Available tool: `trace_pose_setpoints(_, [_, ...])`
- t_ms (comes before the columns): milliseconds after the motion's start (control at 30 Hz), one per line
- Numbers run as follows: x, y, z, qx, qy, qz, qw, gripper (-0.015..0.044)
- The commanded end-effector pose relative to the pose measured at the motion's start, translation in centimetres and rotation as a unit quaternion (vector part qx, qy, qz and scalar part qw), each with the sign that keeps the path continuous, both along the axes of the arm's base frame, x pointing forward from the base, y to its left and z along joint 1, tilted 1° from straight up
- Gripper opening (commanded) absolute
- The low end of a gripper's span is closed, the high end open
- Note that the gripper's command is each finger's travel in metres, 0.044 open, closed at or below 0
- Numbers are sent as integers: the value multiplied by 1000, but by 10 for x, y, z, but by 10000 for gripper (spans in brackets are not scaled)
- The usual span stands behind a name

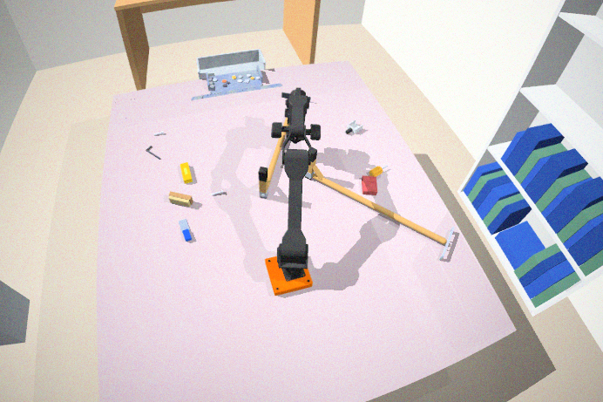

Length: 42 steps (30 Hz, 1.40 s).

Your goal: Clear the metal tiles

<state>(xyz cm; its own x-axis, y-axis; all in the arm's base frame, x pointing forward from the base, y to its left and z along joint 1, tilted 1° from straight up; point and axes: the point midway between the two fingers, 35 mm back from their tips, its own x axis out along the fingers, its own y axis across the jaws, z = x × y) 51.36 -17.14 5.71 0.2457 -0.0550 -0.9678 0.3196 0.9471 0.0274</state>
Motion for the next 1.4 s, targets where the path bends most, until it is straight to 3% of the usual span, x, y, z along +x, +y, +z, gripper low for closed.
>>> trace_pose_setpoints(0, [0, 2, -11, 2, 4, 5, 1000, 0])
trace_pose_setpoints(267, [2, 2, -28, 0, 6, 5, 1000, 0])
trace_pose_setpoints(1367, [18, 26, -27, -3, -7, 5, 1000, 0])
